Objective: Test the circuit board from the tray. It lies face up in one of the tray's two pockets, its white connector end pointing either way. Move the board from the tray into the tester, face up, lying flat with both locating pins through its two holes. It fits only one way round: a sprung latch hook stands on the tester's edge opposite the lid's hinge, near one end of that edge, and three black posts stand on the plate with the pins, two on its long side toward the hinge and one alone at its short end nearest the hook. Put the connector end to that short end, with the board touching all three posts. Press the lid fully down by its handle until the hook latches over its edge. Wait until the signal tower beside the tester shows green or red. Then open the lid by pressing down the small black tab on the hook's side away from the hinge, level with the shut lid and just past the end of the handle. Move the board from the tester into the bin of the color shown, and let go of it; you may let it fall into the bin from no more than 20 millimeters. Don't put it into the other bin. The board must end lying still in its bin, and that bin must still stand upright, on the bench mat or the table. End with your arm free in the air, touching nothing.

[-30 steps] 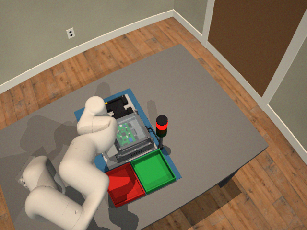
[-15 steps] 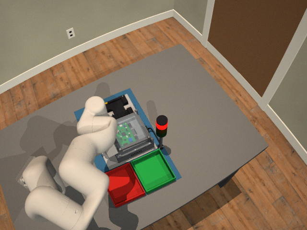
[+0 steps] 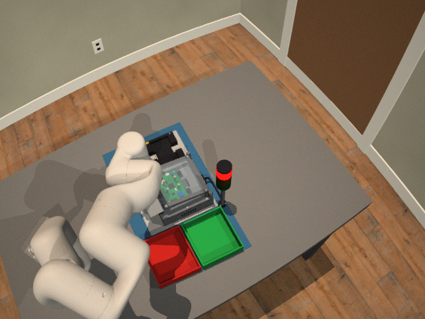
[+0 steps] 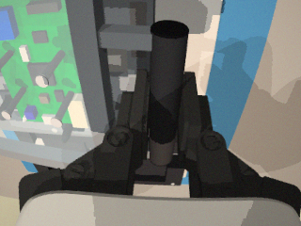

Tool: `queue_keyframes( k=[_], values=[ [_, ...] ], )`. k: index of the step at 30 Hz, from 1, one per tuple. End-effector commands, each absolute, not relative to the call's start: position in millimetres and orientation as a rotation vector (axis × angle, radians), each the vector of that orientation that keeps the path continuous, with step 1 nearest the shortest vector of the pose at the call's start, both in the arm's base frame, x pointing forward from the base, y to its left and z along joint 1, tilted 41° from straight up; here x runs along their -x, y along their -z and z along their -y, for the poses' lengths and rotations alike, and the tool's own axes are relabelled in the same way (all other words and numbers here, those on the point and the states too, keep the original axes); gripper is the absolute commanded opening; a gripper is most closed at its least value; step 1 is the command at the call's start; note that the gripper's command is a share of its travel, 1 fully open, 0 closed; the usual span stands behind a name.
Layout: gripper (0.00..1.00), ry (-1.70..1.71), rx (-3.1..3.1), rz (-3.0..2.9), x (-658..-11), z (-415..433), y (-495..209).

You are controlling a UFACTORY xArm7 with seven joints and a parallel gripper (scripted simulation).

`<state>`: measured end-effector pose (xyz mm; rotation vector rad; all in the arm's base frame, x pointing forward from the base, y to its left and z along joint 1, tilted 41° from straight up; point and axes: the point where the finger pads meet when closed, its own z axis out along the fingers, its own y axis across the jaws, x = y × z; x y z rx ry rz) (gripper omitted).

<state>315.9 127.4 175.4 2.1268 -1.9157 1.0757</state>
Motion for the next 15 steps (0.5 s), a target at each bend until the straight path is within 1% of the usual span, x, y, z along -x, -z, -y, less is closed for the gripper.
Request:
queue_keyframes(
  k=[1, 15],
  values=[
    [0.0, -1.079, -2.131, 1.917, -314.5, -132.0, -181.1],
    [0.0, -1.079, -2.131, 1.917, -308.7, -143.9, -199.5]
  ],
)
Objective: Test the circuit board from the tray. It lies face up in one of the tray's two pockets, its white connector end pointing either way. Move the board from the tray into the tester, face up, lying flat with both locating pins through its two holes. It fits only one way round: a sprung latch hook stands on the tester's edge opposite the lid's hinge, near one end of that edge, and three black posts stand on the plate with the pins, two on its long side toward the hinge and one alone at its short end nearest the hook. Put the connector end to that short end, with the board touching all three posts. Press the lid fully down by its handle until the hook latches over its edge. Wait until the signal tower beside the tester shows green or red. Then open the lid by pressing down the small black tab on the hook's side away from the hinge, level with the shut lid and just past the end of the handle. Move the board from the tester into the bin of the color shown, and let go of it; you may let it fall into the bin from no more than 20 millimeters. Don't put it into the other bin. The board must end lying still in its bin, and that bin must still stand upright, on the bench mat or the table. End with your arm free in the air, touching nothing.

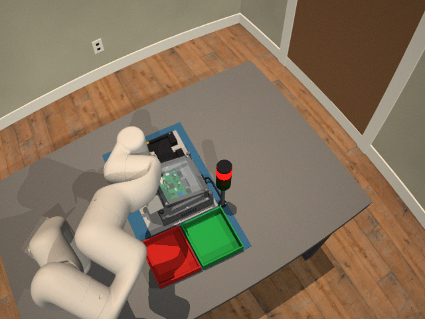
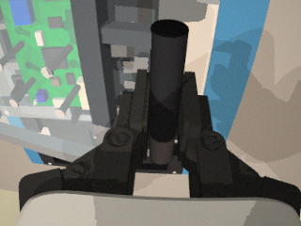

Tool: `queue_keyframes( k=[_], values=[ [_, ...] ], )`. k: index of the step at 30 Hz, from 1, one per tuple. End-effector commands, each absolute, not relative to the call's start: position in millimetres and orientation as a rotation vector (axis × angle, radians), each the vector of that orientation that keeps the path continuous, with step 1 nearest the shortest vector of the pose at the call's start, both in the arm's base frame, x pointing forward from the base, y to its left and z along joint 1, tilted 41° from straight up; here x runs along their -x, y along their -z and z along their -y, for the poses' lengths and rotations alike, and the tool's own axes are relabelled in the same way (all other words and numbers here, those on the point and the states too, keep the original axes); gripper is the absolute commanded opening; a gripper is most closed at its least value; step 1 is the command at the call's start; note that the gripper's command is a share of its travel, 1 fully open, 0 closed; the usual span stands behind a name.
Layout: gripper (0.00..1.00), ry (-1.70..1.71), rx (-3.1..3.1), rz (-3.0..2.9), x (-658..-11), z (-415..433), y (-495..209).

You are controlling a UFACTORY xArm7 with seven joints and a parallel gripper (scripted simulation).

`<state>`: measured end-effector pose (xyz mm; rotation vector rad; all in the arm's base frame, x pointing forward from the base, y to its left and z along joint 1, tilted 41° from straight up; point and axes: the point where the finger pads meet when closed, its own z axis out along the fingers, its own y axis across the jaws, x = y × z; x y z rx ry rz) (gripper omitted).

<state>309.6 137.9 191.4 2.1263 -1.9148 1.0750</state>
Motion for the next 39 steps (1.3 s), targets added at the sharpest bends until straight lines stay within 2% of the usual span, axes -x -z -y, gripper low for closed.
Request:
queue_keyframes(
  k=[1, 39],
  values=[
    [0.0, -1.079, -2.131, 1.917, -308.3, -145.3, -201.6],
    [0.0, -1.079, -2.131, 1.917, -319.5, -202.7, -291.9]
  ],
)
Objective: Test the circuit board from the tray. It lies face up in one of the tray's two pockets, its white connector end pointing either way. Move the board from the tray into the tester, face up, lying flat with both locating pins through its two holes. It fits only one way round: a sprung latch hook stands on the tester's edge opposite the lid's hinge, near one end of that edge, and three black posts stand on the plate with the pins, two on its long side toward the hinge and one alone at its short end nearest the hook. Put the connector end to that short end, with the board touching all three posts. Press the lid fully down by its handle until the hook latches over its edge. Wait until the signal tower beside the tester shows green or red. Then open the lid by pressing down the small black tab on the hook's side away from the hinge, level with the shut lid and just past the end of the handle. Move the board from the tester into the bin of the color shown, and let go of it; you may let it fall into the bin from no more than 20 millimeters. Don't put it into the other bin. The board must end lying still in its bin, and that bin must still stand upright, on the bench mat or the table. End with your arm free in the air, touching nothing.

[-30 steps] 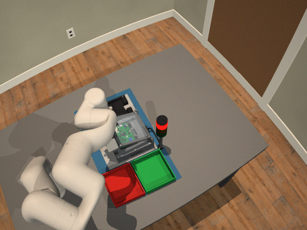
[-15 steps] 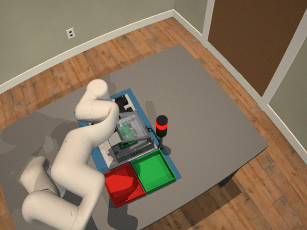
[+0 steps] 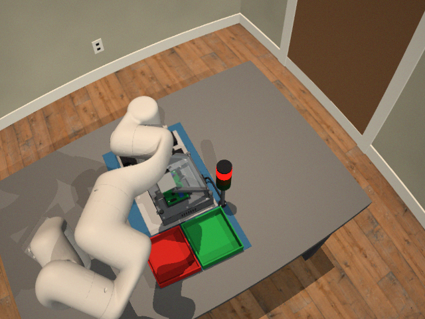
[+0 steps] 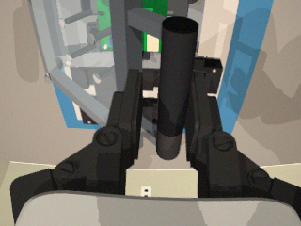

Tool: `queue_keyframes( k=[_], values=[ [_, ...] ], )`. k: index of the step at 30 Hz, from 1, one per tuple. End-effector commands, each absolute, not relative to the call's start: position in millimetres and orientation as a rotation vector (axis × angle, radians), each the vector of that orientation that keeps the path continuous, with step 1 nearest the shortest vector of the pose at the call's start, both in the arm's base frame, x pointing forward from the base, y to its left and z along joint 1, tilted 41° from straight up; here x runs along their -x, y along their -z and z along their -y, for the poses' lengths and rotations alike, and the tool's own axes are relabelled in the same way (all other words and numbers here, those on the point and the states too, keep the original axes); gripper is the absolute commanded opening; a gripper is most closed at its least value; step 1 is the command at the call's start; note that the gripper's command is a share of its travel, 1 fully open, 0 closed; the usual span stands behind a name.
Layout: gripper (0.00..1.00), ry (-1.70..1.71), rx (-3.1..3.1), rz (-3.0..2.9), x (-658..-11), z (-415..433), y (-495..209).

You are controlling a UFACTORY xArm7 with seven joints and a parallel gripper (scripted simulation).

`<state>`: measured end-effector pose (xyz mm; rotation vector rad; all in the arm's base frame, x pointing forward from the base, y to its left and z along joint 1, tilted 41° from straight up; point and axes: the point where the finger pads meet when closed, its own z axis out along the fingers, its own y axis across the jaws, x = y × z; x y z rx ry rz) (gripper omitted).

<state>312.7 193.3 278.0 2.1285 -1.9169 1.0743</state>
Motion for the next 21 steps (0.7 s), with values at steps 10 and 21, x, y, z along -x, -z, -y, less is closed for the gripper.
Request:
queue_keyframes(
  k=[10, 21],
  values=[
    [0.0, -1.079, -2.131, 1.917, -334.9, -217.8, -316.4],
    [0.0, -1.078, -2.131, 1.917, -352.0, -229.4, -335.4]
  ],
)
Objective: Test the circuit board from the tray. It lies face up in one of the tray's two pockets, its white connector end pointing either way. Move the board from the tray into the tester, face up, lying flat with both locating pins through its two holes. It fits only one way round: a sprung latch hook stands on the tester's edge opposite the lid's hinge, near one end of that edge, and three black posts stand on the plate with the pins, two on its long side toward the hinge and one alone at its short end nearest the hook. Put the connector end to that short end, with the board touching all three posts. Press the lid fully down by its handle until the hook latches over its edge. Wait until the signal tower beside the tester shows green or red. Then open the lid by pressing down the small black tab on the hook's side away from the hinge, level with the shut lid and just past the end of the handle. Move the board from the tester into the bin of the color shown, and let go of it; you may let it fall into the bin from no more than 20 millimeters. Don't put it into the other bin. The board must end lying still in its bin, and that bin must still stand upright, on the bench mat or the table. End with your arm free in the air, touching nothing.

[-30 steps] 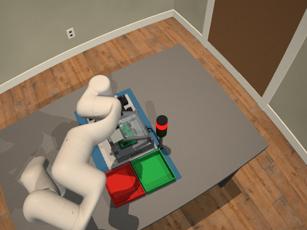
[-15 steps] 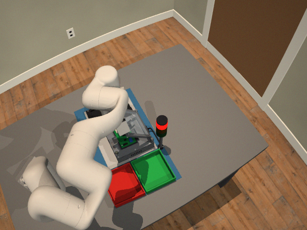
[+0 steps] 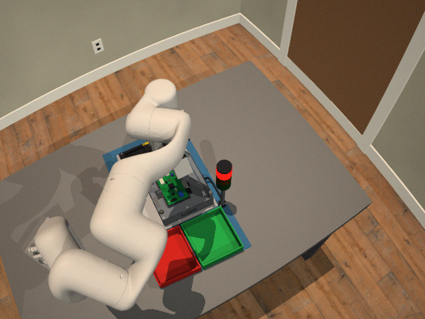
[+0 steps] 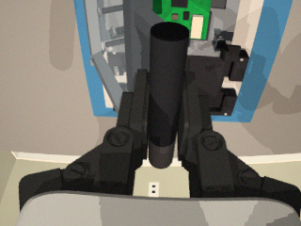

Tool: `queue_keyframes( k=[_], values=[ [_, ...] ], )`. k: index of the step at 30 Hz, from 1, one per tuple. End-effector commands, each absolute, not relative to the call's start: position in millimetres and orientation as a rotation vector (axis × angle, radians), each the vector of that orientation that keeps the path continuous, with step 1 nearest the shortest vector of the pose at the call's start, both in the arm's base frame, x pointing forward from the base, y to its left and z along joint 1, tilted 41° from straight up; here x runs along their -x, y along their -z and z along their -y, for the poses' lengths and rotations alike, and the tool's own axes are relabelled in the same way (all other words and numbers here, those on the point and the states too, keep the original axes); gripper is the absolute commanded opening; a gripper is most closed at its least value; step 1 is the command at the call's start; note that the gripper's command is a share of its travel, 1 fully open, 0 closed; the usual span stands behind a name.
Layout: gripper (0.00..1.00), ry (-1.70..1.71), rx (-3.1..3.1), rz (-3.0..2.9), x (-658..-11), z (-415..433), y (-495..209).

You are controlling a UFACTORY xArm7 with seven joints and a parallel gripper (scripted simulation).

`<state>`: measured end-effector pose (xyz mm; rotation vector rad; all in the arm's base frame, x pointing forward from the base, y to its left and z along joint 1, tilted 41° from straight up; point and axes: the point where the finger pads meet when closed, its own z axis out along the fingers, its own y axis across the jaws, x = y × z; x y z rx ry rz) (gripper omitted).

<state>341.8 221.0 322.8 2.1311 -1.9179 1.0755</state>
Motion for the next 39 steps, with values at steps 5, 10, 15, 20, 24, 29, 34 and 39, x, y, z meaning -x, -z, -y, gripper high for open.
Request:
queue_keyframes(
  k=[5, 10, 15, 20, 24, 29, 34, 39],
  values=[
    [0.0, -1.078, -2.131, 1.917, -362.4, -234.9, -344.5],
    [0.0, -1.078, -2.131, 1.917, -368.6, -237.8, -349.5],
    [0.0, -1.078, -2.131, 1.917, -379.2, -242.1, -356.7],
    [0.0, -1.078, -2.131, 1.917, -389.5, -245.6, -362.8],
    [0.0, -1.078, -2.131, 1.917, -395.4, -247.4, -366.0],
    [0.0, -1.078, -2.131, 1.917, -402.9, -249.5, -369.6],
    [0.0, -1.078, -2.131, 1.917, -411.4, -251.5, -373.3],
    [0.0, -1.078, -2.131, 1.917, -418.8, -253.1, -376.1]
  ],
)
